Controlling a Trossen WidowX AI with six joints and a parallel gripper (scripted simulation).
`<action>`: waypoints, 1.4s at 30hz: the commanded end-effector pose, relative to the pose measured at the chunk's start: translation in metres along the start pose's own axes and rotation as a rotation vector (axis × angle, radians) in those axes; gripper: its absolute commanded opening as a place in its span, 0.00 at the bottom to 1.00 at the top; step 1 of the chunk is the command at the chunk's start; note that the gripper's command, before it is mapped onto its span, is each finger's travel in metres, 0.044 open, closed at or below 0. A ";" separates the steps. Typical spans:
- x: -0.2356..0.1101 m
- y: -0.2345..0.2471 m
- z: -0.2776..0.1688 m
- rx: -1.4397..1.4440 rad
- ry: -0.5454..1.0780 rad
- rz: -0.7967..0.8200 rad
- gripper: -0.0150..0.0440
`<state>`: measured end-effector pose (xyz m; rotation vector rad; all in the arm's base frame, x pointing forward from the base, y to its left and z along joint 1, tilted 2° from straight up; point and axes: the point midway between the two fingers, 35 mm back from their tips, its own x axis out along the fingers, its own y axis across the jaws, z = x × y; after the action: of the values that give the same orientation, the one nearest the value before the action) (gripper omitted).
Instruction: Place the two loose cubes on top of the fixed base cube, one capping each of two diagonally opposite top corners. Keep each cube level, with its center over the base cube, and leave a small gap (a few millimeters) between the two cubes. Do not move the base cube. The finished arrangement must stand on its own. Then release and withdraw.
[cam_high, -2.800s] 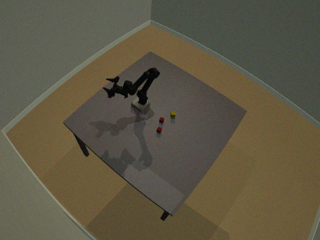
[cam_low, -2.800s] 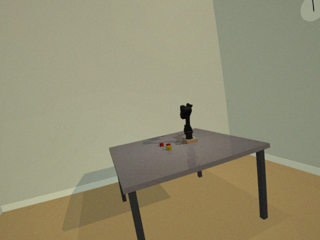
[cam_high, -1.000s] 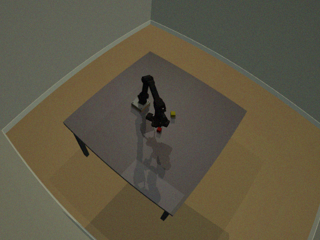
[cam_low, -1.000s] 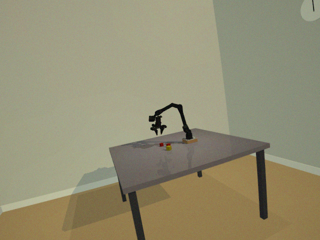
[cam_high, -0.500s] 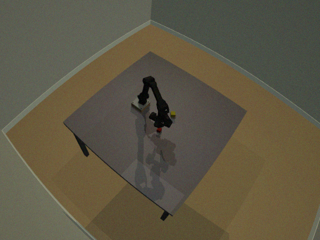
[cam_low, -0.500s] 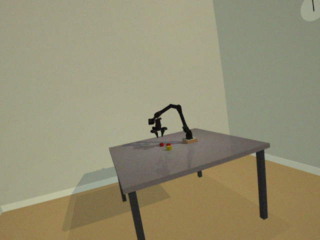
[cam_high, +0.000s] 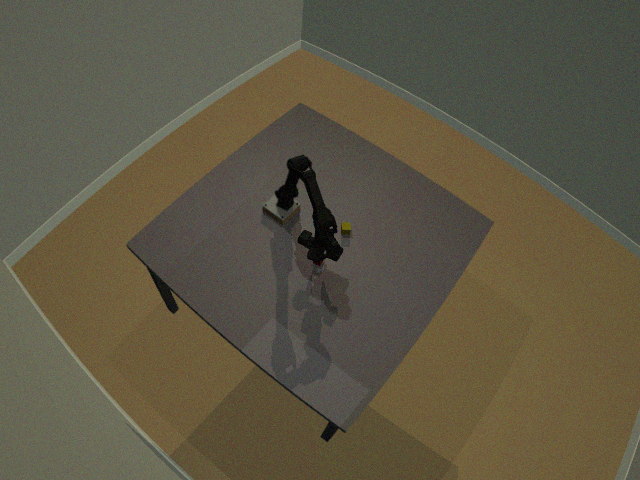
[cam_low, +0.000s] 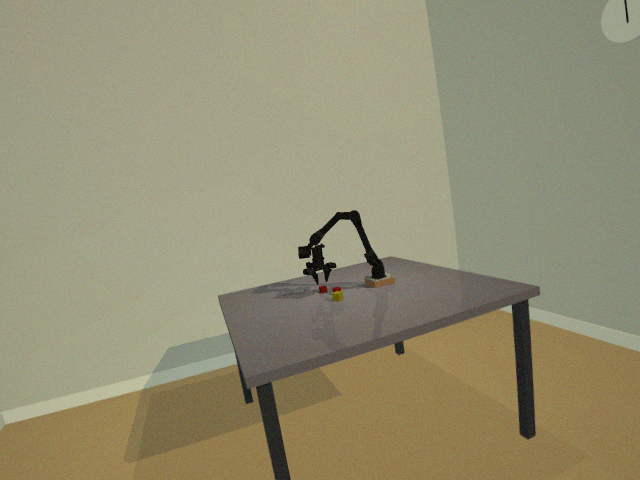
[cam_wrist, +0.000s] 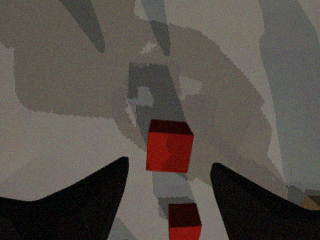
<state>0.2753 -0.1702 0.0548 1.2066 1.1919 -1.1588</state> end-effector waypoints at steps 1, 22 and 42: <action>0.005 0.000 -0.001 0.002 0.003 0.002 0.70; 0.036 0.000 -0.001 0.002 0.003 0.002 0.66; 0.004 0.004 0.002 0.002 0.003 0.002 0.43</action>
<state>0.2764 -0.1704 0.0386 1.2078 1.2021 -1.1628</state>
